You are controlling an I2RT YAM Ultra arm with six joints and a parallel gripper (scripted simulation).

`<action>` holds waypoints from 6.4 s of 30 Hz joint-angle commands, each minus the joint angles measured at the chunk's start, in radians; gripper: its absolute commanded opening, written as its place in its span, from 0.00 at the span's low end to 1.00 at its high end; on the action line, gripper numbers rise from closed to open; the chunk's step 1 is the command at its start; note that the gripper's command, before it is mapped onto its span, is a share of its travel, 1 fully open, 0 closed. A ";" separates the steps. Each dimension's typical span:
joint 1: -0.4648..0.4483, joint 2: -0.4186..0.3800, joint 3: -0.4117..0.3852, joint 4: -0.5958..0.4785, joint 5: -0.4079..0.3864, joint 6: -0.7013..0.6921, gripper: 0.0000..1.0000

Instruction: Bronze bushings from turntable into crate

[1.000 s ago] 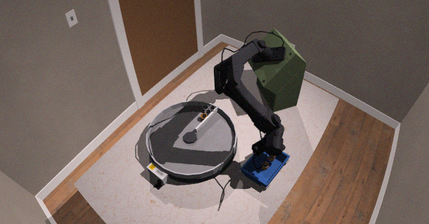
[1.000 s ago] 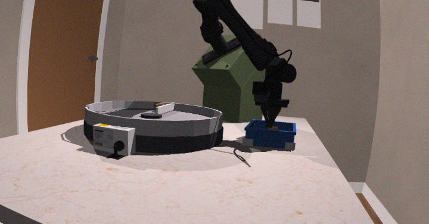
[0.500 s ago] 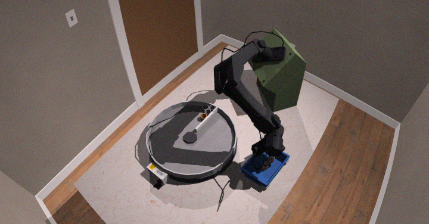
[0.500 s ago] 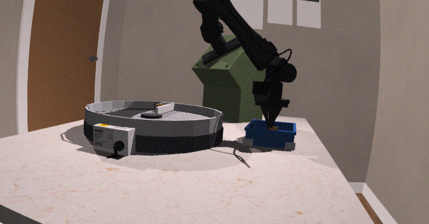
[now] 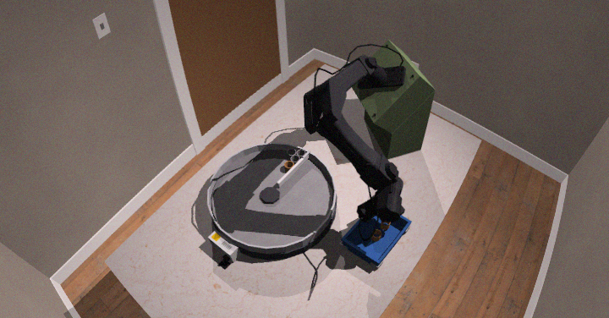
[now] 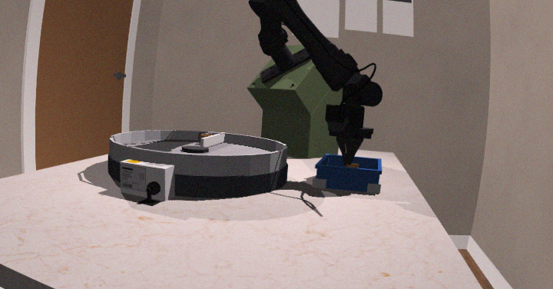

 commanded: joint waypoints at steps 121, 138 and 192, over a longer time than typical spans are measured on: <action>0.015 0.001 -0.028 0.042 -0.008 -0.021 0.00; 0.015 -0.004 -0.011 0.038 -0.007 -0.021 0.00; 0.015 -0.004 -0.011 0.038 -0.006 -0.021 0.14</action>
